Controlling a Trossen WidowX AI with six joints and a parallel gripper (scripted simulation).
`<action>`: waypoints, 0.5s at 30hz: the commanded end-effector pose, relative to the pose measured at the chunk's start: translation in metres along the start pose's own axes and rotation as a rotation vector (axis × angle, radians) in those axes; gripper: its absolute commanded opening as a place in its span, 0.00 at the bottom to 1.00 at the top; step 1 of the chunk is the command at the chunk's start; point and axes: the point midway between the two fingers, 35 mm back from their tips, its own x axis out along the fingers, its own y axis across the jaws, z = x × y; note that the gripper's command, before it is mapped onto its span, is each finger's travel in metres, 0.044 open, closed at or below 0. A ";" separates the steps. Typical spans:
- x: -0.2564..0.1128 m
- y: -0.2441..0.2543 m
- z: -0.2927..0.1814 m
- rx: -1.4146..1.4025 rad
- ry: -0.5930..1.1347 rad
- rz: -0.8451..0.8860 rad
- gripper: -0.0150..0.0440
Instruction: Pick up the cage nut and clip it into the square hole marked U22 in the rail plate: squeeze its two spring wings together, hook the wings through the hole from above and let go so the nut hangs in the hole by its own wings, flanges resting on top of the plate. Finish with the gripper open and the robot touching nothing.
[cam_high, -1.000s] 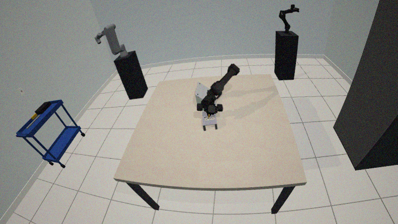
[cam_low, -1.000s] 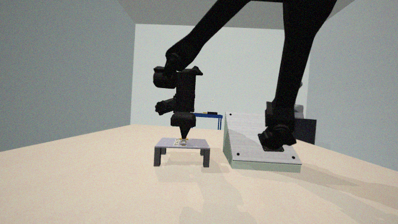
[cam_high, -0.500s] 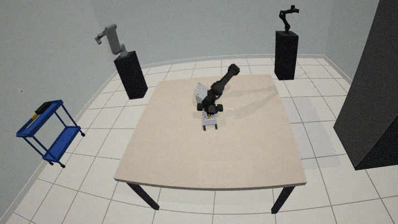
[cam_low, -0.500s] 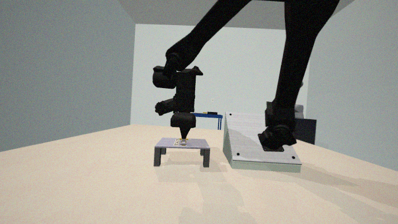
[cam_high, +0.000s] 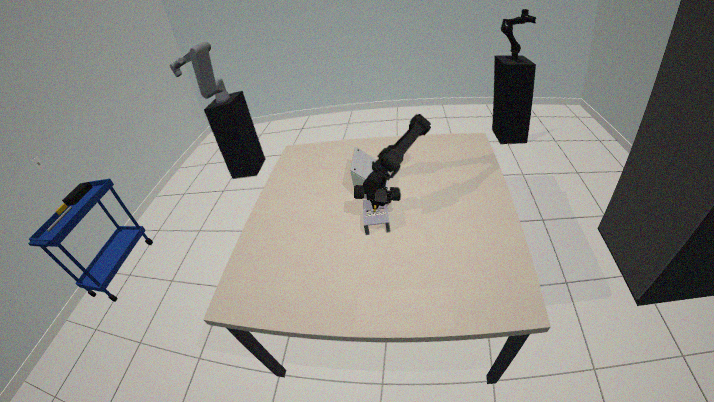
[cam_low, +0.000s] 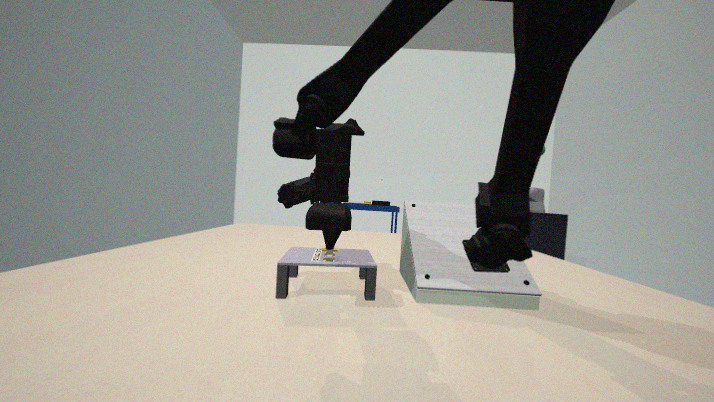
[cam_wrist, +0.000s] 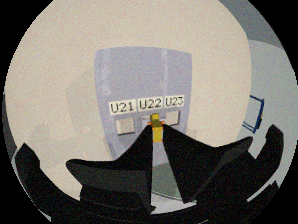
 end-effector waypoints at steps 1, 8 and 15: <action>-0.001 0.000 0.000 0.003 -0.002 -0.009 0.29; -0.001 0.001 0.000 0.003 -0.002 -0.024 0.29; -0.001 0.001 0.000 0.003 -0.002 -0.026 0.29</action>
